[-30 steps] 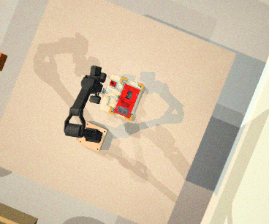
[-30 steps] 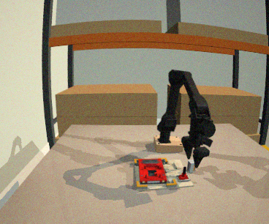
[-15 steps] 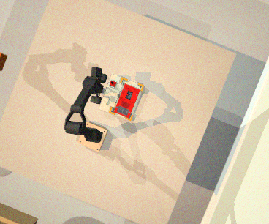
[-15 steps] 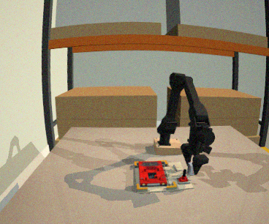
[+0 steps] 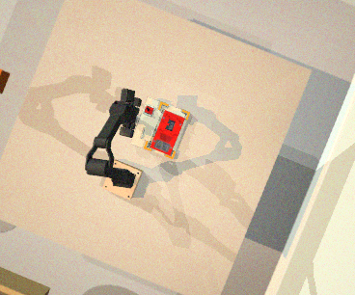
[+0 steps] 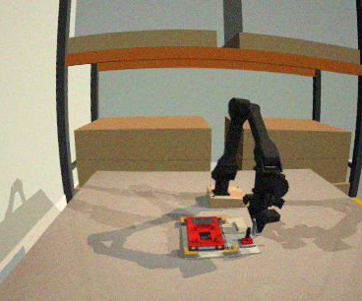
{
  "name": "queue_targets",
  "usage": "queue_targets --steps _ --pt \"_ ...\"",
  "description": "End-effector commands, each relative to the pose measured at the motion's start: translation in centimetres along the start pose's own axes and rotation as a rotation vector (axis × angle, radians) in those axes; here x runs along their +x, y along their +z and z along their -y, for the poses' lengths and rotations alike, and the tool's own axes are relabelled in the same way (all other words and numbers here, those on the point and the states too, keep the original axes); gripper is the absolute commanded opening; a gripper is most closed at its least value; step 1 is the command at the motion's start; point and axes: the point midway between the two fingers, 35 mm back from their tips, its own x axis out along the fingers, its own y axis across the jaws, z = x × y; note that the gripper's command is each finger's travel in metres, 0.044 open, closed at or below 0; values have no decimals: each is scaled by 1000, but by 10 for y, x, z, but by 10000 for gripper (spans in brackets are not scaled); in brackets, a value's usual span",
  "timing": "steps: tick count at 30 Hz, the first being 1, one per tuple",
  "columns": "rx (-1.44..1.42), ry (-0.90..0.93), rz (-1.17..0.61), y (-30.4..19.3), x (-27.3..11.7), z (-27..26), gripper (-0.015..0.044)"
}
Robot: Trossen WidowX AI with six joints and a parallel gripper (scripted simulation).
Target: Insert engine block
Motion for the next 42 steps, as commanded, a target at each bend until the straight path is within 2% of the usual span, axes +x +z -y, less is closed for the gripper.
queue_targets --steps 1,4,7,8,42 --pt "3 -1 -3 0 1 0 105" --pt "3 -1 -3 0 1 0 85" --pt "3 -1 -3 0 -1 1 6" --pt "3 -1 -3 0 -4 1 0" --pt "5 -4 -4 5 -108 9 0"
